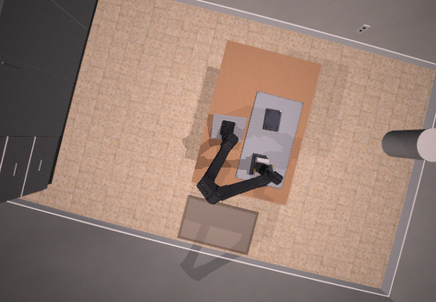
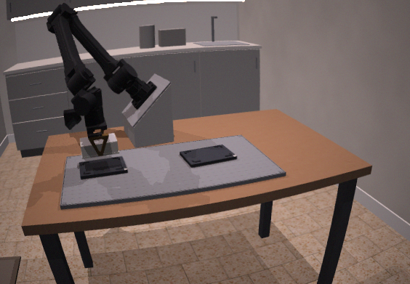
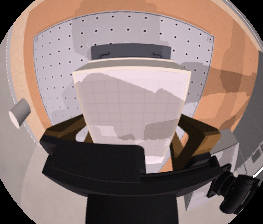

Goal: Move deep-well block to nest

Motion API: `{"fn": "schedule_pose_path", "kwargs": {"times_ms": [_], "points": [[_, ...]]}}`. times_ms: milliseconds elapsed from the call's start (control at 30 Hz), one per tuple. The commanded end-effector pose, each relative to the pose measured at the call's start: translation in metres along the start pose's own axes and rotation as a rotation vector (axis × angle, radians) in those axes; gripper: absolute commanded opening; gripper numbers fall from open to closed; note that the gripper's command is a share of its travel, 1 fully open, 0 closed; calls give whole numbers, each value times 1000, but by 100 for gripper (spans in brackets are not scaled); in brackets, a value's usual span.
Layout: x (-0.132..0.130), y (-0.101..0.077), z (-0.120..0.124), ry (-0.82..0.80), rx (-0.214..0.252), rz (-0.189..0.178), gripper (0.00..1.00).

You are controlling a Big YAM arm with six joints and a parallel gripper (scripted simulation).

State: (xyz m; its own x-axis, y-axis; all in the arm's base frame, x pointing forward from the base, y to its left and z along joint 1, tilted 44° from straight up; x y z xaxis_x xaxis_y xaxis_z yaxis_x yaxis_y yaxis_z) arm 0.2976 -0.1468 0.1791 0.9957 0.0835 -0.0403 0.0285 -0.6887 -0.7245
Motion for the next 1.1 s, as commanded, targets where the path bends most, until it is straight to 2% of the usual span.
{"fn": "schedule_pose_path", "kwargs": {"times_ms": [0, 533, 600, 633, 700, 833, 1067], "points": [[9, -21, -9, 32, -21, -48, 0], [10, -48, -11, 38, -22, -54, 0], [10, -48, -11, 38, -22, -54, 0], [6, -46, -5, 27, -17, -43, 0], [9, -52, -10, 37, -21, -54, 0], [11, -52, -11, 43, -24, -60, 0], [9, -51, -9, 39, -21, -56, 0]]}}
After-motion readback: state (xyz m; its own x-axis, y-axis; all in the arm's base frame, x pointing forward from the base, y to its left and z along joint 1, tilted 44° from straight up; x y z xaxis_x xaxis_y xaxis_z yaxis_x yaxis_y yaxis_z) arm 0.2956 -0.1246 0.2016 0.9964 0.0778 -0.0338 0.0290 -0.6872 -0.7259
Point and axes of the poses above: the point where the finger pads meet when closed, its own y axis out along the fingers, its own x axis across the jaws, z = x × y, the point moved 10 cm from there along -y, back along the fingers, and after that the axes turned 5 degrees about -y, right-handed, at the moved point
